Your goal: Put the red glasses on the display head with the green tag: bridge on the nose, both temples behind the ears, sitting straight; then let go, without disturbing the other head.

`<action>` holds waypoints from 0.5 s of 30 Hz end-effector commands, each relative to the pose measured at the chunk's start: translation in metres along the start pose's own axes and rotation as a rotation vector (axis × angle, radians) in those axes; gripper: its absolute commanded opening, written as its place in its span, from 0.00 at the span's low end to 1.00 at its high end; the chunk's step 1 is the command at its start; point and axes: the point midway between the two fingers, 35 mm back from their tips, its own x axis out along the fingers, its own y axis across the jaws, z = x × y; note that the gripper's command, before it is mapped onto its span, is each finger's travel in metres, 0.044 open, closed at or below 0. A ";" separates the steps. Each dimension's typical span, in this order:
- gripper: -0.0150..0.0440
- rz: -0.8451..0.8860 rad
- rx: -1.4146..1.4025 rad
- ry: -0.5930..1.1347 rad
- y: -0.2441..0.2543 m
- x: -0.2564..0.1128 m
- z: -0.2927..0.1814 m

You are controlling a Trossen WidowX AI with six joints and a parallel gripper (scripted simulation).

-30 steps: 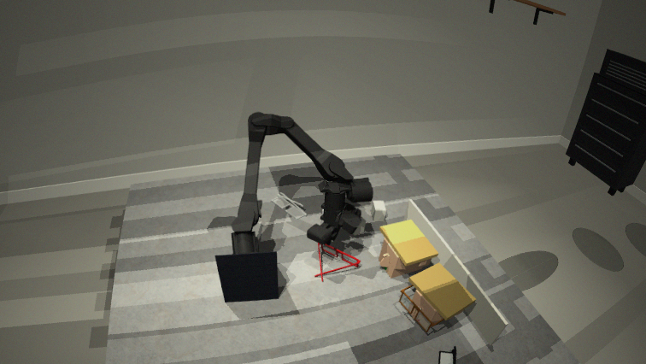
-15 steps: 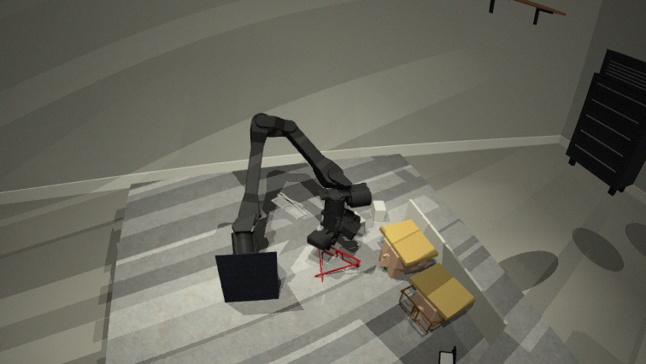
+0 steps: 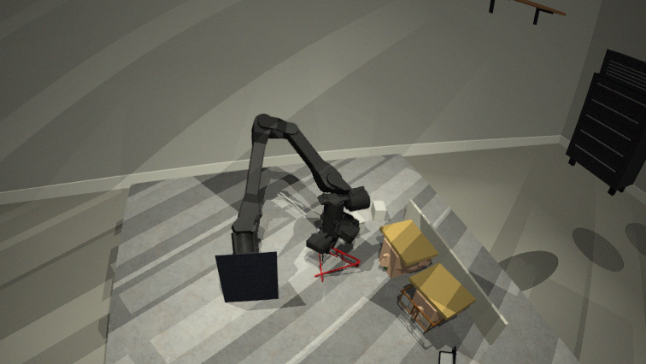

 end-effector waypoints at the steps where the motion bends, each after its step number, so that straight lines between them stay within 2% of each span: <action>1: 0.46 0.000 0.008 0.006 -0.002 0.001 -0.001; 8: 0.46 0.000 0.008 0.006 -0.007 0.001 -0.001; 15: 0.38 -0.001 0.006 0.001 -0.003 0.001 0.000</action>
